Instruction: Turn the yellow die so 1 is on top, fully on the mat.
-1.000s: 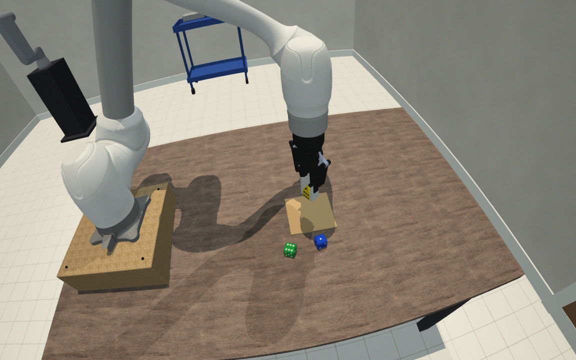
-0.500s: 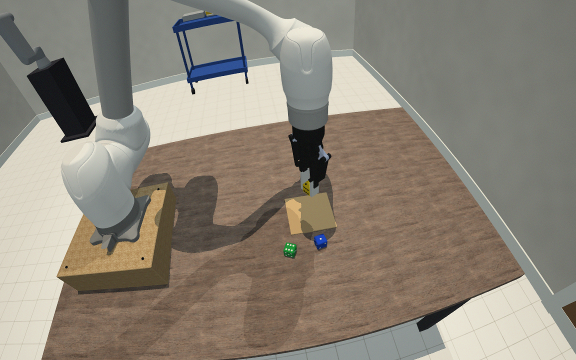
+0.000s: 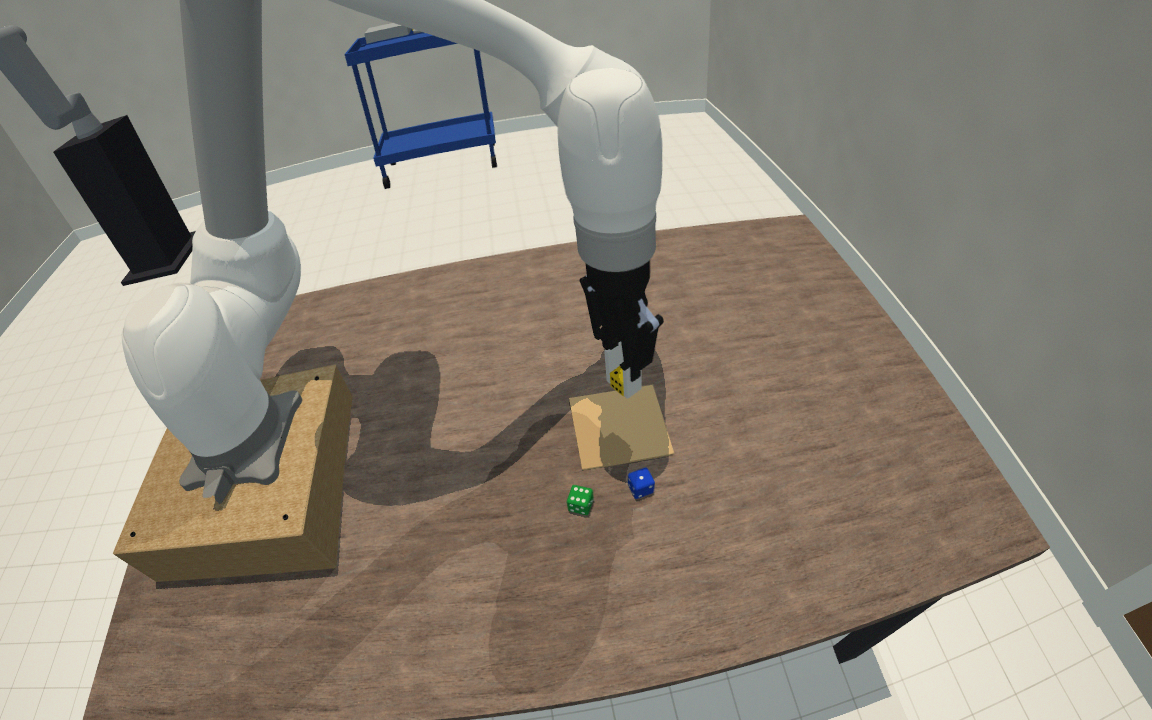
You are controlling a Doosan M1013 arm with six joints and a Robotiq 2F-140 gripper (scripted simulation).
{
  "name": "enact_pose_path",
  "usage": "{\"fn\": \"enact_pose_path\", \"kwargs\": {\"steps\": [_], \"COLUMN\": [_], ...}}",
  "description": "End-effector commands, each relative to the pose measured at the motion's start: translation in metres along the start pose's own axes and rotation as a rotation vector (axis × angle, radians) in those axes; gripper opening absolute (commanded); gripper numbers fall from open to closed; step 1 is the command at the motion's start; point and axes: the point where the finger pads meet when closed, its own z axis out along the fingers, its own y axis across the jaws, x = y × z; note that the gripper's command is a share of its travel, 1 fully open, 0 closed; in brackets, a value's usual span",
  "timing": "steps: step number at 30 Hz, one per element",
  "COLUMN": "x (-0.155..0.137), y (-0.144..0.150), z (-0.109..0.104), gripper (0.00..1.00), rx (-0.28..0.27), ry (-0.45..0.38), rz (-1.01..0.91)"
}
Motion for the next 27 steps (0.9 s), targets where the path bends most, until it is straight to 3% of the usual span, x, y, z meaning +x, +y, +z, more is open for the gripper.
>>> {"fn": "enact_pose_path", "kwargs": {"steps": [1, 3, 10, 14, 27], "x": [0.0022, 0.0022, 0.0041, 0.0065, 0.0112], "y": [-0.0027, -0.0027, 0.0019, 0.0026, 0.0005], "z": [0.0000, 0.0000, 0.0026, 0.0041, 0.0064], "gripper": [0.16, 0.16, 0.16, 0.16, 0.16], "rx": [0.013, 0.013, -0.007, -0.010, -0.003], "ry": [-0.094, -0.094, -0.334, -0.430, -0.647], "rz": [0.005, 0.005, -0.003, -0.003, -0.001]}}
